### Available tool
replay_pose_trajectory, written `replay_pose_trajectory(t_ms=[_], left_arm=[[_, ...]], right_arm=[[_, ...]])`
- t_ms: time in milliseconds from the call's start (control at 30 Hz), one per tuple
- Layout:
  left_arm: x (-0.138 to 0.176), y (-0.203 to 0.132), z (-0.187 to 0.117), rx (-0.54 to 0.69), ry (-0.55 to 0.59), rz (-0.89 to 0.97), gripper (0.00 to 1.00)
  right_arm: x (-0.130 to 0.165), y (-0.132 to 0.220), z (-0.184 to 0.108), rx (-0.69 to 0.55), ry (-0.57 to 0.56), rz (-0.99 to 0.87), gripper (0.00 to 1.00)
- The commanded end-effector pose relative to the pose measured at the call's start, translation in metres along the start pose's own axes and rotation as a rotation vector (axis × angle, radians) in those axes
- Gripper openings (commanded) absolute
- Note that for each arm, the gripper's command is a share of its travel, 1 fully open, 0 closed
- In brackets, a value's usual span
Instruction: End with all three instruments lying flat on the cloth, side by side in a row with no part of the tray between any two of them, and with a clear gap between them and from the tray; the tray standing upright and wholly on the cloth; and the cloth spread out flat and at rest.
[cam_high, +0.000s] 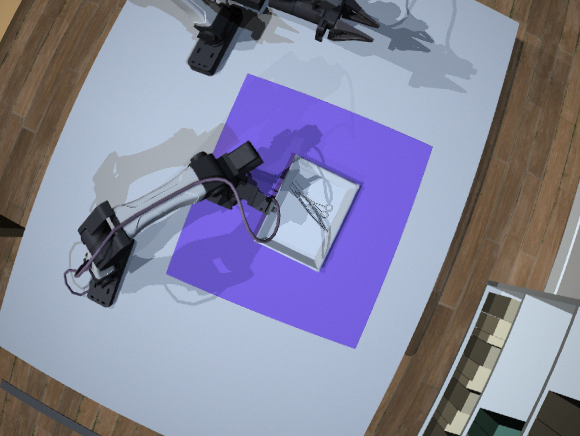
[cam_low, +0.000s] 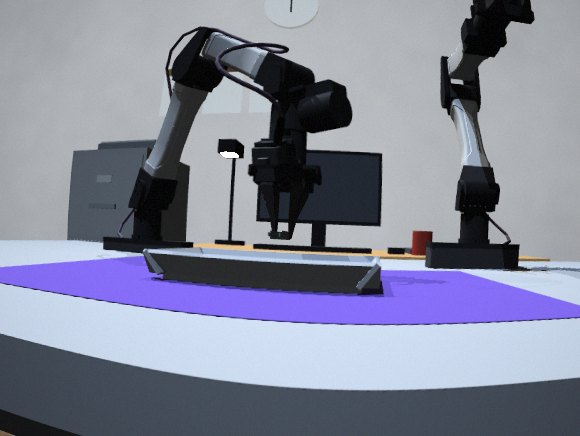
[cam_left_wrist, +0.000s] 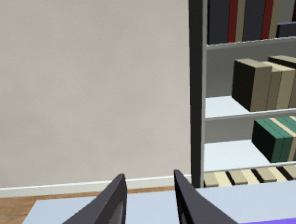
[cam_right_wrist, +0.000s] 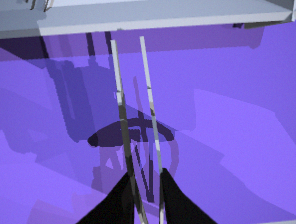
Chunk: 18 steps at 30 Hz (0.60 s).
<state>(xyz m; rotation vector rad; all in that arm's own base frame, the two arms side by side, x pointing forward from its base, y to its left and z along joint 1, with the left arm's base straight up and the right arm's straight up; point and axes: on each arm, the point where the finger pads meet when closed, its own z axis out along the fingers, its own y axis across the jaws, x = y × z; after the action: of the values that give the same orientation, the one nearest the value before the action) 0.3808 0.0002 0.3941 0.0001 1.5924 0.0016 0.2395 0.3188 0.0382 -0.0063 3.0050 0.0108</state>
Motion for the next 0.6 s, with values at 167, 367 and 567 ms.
replay_pose_trajectory(t_ms=[167,367,567], left_arm=[[-0.008,0.0,-0.002,0.001,-0.022,-0.001,0.33],[-0.008,0.0,-0.002,0.001,-0.022,-0.001,0.33],[-0.008,0.0,-0.002,0.001,-0.022,-0.001,0.33]], right_arm=[[0.01,0.009,-0.01,-0.056,-0.015,-0.031,0.0],[0.006,0.004,-0.004,-0.026,-0.01,-0.013,0.0],[0.013,-0.002,0.006,0.012,0.029,-0.017,0.0]])
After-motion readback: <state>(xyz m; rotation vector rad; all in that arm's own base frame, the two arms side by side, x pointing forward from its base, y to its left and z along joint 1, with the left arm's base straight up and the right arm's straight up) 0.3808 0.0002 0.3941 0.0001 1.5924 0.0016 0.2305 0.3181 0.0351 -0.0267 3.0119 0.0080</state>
